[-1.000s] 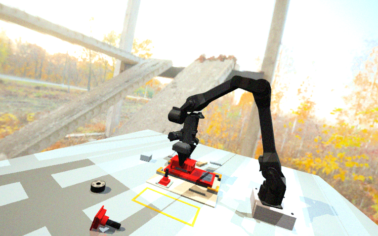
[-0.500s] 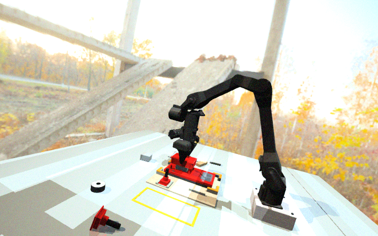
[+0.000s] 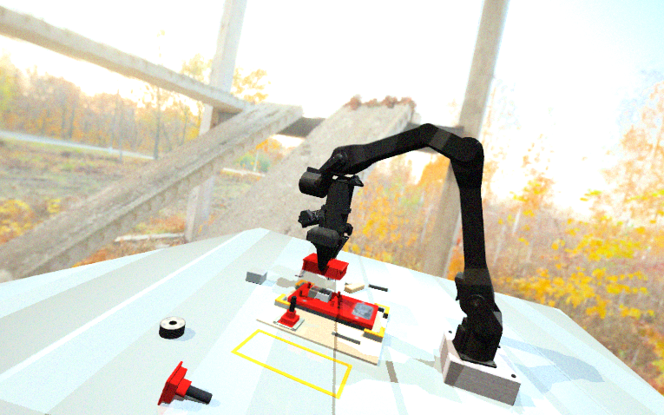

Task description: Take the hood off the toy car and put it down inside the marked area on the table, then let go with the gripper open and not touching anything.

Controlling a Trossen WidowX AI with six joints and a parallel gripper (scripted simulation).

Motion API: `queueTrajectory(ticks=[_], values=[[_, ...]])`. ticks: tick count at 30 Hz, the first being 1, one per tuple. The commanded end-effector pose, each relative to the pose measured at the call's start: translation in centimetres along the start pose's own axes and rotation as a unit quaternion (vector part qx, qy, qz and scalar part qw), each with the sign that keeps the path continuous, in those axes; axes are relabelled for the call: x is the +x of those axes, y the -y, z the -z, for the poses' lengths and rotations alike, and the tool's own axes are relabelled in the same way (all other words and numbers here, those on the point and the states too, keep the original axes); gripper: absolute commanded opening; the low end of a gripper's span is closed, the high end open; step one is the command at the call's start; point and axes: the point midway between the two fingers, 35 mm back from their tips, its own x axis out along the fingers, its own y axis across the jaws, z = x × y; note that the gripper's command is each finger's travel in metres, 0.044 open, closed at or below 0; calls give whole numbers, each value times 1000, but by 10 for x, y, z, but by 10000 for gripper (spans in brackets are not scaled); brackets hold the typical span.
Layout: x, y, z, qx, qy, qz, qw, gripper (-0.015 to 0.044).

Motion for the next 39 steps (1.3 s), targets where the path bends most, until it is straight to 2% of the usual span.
queueTrajectory(ticks=[1, 39], values=[[1, -3, 0, 0, -1, 0, 1000, 0], [-6, -154, 6, 0, 1, -6, 1000, 0]])
